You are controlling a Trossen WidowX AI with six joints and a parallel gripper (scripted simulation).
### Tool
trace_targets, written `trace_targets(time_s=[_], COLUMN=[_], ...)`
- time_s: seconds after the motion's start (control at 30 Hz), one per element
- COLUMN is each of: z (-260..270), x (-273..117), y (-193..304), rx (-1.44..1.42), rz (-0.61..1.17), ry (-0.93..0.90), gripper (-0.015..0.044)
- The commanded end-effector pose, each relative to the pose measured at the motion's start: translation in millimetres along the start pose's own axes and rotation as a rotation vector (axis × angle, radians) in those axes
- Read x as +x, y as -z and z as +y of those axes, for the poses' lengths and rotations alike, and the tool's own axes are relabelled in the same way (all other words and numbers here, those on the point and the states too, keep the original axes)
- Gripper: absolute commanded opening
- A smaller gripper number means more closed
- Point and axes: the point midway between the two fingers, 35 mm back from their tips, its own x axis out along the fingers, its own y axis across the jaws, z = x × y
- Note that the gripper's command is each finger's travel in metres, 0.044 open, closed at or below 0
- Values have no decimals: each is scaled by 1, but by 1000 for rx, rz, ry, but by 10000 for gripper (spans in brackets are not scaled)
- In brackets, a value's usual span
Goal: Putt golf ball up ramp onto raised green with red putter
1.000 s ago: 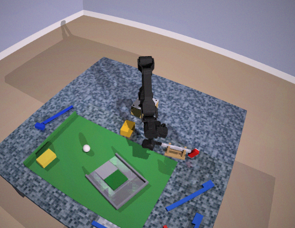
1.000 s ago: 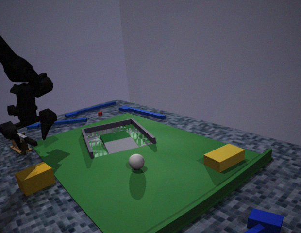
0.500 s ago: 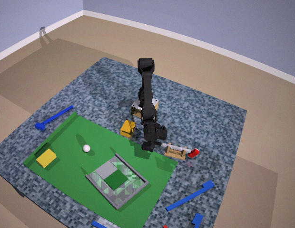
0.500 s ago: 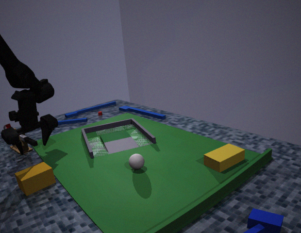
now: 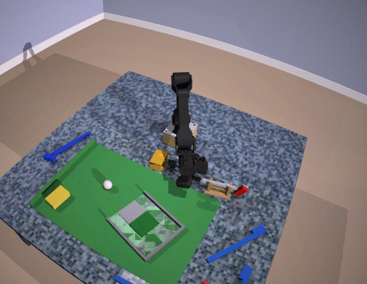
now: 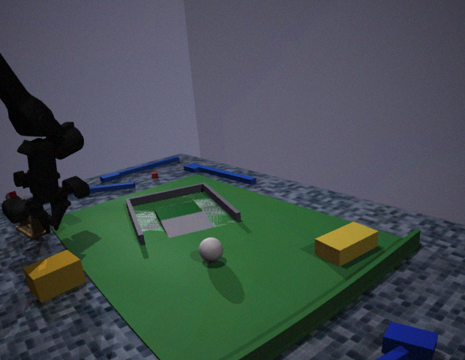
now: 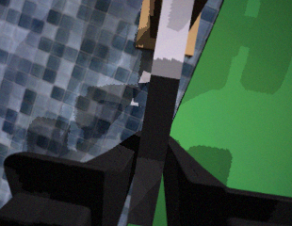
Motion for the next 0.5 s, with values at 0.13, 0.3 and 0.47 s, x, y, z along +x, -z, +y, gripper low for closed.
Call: trace_targets(time_s=[0.13,0.3,0.47], z=[0,-3,-5], x=[0,-17,-50], y=[0,-6,-15], rx=[0,0,0], rz=[0,-1,-1], ry=[1,1,0], gripper=[19,0,0])
